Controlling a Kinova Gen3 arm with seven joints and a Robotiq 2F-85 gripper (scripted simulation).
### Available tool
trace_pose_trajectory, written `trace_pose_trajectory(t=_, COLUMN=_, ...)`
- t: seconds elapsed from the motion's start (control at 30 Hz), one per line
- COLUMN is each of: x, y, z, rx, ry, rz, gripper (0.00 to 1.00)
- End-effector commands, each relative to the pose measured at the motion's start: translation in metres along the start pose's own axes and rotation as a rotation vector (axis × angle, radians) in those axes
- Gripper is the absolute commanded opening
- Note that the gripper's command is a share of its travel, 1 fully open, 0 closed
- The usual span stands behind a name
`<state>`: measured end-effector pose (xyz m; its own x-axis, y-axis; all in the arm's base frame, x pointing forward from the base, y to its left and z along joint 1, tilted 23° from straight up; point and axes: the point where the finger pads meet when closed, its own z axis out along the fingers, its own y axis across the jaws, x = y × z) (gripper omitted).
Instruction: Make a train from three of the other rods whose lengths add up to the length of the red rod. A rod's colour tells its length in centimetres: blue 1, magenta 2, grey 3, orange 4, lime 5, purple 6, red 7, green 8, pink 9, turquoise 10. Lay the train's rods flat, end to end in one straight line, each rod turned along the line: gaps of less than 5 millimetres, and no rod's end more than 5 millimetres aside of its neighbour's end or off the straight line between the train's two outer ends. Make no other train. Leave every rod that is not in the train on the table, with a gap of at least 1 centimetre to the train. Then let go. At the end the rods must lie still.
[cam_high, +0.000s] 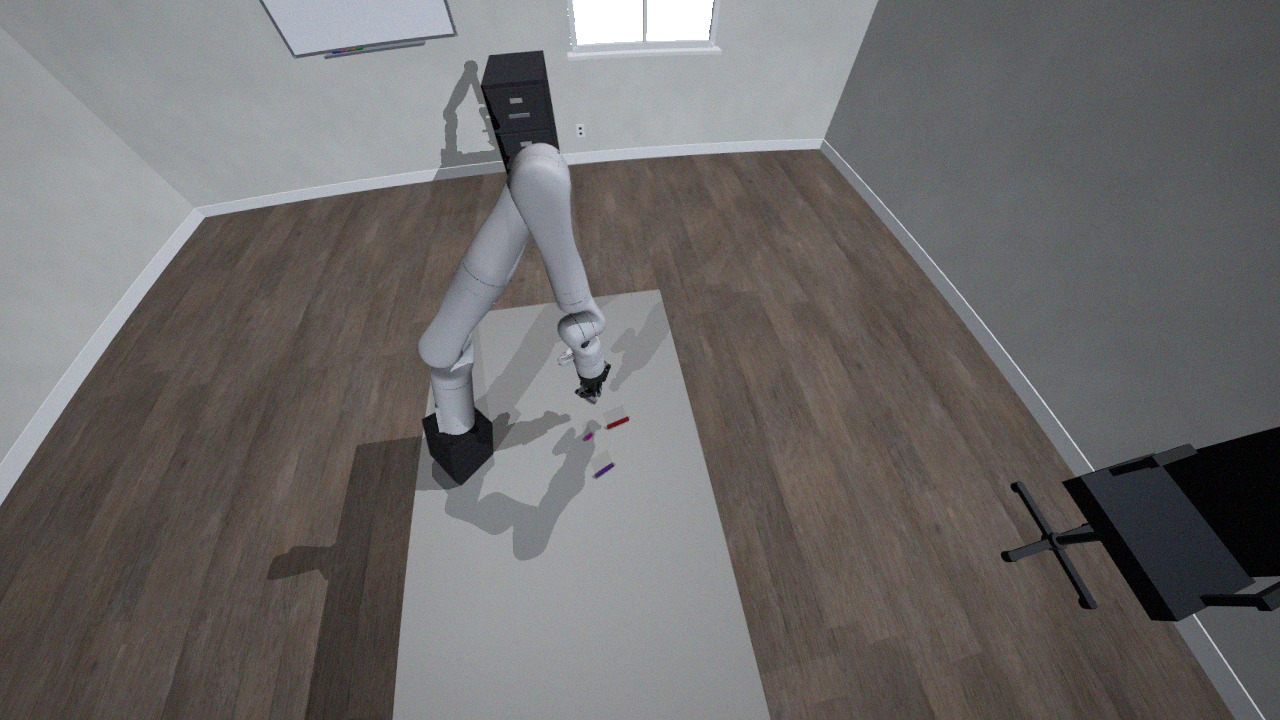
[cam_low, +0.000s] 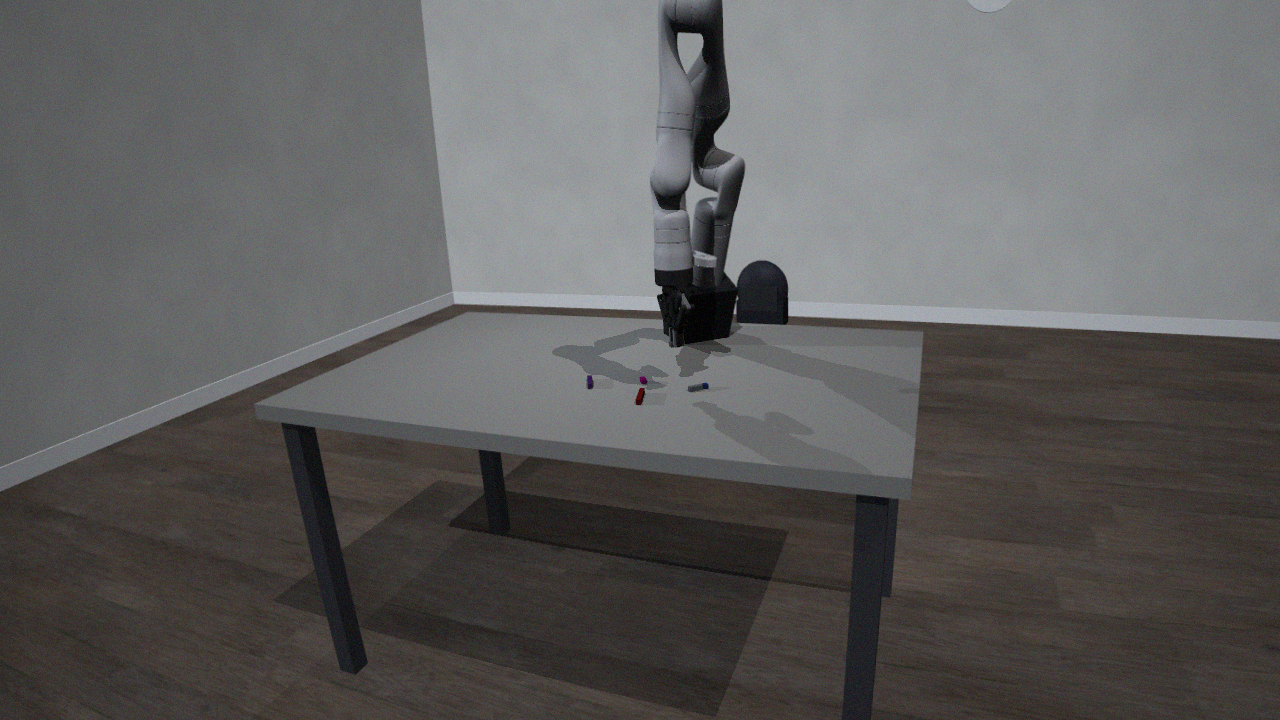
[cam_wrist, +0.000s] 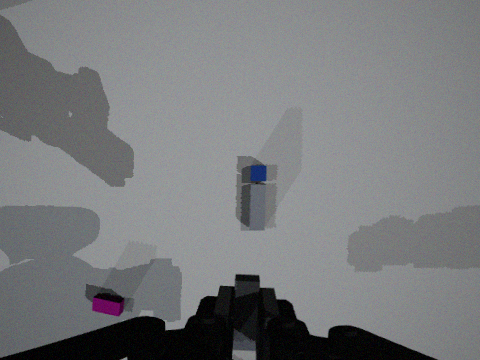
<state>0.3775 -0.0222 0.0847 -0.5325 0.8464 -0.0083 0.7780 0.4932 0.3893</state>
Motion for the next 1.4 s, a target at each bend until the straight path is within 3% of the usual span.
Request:
trace_pose_trajectory(t=0.0, x=0.003, y=0.003, z=-0.001, rx=-0.001, ry=0.000, rz=-0.009, gripper=0.05)
trace_pose_trajectory(t=0.9, x=0.003, y=0.003, z=0.002, rx=0.000, ry=0.000, rz=-0.009, gripper=0.05)
trace_pose_trajectory(t=1.37, x=0.003, y=0.003, z=0.013, rx=0.001, ry=0.000, rz=-0.009, gripper=0.05)
